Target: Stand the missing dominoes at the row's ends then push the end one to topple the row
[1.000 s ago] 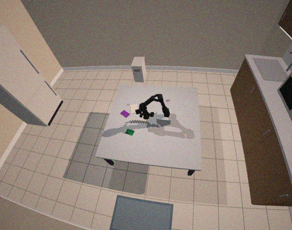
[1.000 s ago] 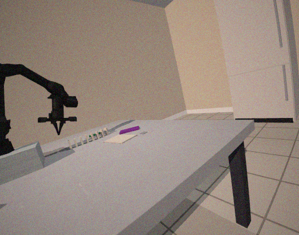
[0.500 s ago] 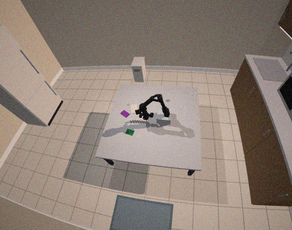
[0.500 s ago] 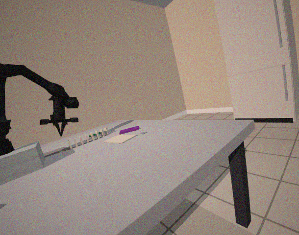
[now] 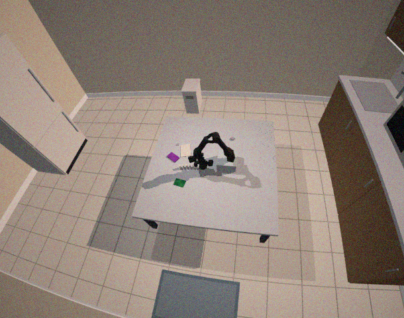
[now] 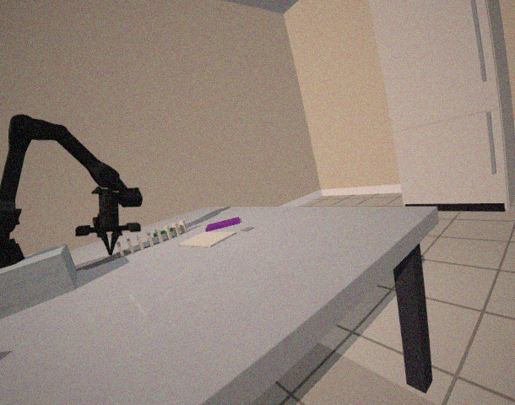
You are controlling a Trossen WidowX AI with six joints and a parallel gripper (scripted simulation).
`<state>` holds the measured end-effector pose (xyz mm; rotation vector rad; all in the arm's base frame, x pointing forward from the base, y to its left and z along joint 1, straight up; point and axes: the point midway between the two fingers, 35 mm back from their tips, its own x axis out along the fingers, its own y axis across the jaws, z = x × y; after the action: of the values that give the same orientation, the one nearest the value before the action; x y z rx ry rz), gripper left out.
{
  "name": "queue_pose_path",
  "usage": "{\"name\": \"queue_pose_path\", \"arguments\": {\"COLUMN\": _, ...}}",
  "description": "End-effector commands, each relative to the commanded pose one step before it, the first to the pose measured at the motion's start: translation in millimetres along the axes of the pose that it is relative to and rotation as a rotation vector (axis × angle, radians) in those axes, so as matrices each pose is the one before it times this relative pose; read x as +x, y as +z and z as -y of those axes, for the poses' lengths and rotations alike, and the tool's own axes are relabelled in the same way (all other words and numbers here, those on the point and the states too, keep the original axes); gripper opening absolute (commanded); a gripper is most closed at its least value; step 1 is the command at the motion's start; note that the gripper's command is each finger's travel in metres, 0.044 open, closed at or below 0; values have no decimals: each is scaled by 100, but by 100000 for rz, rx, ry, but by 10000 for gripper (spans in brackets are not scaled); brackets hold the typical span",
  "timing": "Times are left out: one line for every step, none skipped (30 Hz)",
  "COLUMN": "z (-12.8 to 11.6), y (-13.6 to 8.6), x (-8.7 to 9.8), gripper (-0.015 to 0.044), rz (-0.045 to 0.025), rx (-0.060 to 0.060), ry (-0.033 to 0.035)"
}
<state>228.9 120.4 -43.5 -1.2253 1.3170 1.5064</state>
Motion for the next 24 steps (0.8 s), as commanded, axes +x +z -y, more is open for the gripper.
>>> {"name": "queue_pose_path", "arguments": {"z": 714, "y": 82, "x": -116, "gripper": 0, "rz": 98, "rx": -632, "ry": -58}}
{"name": "queue_pose_path", "arguments": {"z": 158, "y": 7, "x": -48, "gripper": 0, "rz": 1, "rx": 0, "ry": -14}}
{"name": "queue_pose_path", "arguments": {"z": 158, "y": 7, "x": -47, "gripper": 0, "rz": 0, "rx": 0, "ry": -14}}
{"name": "queue_pose_path", "arguments": {"z": 158, "y": 6, "x": -47, "gripper": 0, "rz": 0, "rx": 0, "ry": -13}}
{"name": "queue_pose_path", "arguments": {"z": 158, "y": 6, "x": -47, "gripper": 0, "rz": 0, "rx": 0, "ry": -13}}
{"name": "queue_pose_path", "arguments": {"z": 158, "y": 5, "x": -46, "gripper": 0, "rz": 0, "rx": 0, "ry": -13}}
{"name": "queue_pose_path", "arguments": {"z": 157, "y": 5, "x": -46, "gripper": 0, "rz": 0, "rx": 0, "ry": -13}}
{"name": "queue_pose_path", "arguments": {"z": 157, "y": 4, "x": -46, "gripper": 0, "rz": 0, "rx": 0, "ry": -13}}
{"name": "queue_pose_path", "arguments": {"z": 157, "y": 4, "x": -45, "gripper": 0, "rz": 0, "rx": 0, "ry": -13}}
{"name": "queue_pose_path", "arguments": {"z": 156, "y": 3, "x": -45, "gripper": 0, "rz": 0, "rx": 0, "ry": -13}}
{"name": "queue_pose_path", "arguments": {"z": -552, "y": -8, "x": 5, "gripper": 0, "rz": 165, "rx": 714, "ry": 57}}
{"name": "queue_pose_path", "arguments": {"z": 73, "y": 5, "x": -272, "gripper": 0, "rz": -126, "rx": 257, "ry": 3}}
{"name": "queue_pose_path", "arguments": {"z": 118, "y": 7, "x": -456, "gripper": 0, "rz": -202, "rx": 410, "ry": 4}}
{"name": "queue_pose_path", "arguments": {"z": 176, "y": 9, "x": -643, "gripper": 0, "rz": -221, "rx": 425, "ry": -4}}
{"name": "queue_pose_path", "arguments": {"z": 172, "y": 4, "x": -708, "gripper": 0, "rz": -241, "rx": 462, "ry": -4}}
{"name": "queue_pose_path", "arguments": {"z": 201, "y": 8, "x": -611, "gripper": 0, "rz": -29, "rx": -30, "ry": -29}}
{"name": "queue_pose_path", "arguments": {"z": 264, "y": 6, "x": -778, "gripper": 0, "rz": 43, "rx": -228, "ry": -48}}
{"name": "queue_pose_path", "arguments": {"z": 297, "y": -2, "x": -931, "gripper": 0, "rz": 87, "rx": -360, "ry": -60}}
{"name": "queue_pose_path", "arguments": {"z": 257, "y": -9, "x": -807, "gripper": 0, "rz": 149, "rx": -488, "ry": -63}}
{"name": "queue_pose_path", "arguments": {"z": 196, "y": -12, "x": -622, "gripper": 0, "rz": 153, "rx": -471, "ry": -56}}
{"name": "queue_pose_path", "arguments": {"z": 130, "y": -10, "x": -416, "gripper": 0, "rz": 122, "rx": -362, "ry": -41}}
{"name": "queue_pose_path", "arguments": {"z": 85, "y": -9, "x": -284, "gripper": 0, "rz": 83, "rx": -247, "ry": -28}}
{"name": "queue_pose_path", "arguments": {"z": 28, "y": -3, "x": -95, "gripper": 0, "rz": 28, "rx": -82, "ry": -9}}
{"name": "queue_pose_path", "arguments": {"z": 0, "y": 0, "x": 0, "gripper": 0, "rz": 0, "rx": 0, "ry": 0}}
